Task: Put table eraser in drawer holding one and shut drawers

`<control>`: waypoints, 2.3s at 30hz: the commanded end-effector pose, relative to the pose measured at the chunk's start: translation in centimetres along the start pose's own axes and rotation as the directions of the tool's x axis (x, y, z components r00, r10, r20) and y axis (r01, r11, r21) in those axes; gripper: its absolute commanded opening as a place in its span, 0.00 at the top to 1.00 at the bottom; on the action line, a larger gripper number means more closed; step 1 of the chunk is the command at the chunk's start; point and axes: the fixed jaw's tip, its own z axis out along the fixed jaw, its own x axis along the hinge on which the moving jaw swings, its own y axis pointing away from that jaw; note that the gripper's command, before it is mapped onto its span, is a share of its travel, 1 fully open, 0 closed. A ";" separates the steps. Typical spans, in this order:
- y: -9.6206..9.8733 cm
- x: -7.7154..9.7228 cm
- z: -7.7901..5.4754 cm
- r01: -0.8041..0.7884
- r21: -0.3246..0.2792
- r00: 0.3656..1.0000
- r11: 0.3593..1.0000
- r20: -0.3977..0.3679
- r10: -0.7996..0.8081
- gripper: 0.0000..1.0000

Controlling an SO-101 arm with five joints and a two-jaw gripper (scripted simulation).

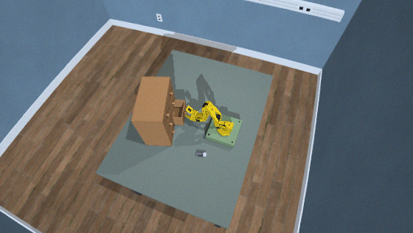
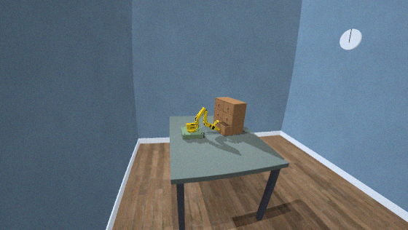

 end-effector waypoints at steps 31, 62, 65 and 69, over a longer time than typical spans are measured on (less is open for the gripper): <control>0.2 -0.3 -0.2 0.009 -0.008 1.000 1.000 0.002 -0.009 0.79; 0.2 -0.3 -0.2 0.009 -0.008 1.000 1.000 0.002 -0.009 0.89; 0.2 -0.3 -0.2 0.009 -0.008 1.000 1.000 0.002 -0.009 0.90; 0.2 -0.3 -0.2 0.009 -0.008 1.000 1.000 0.002 -0.009 0.93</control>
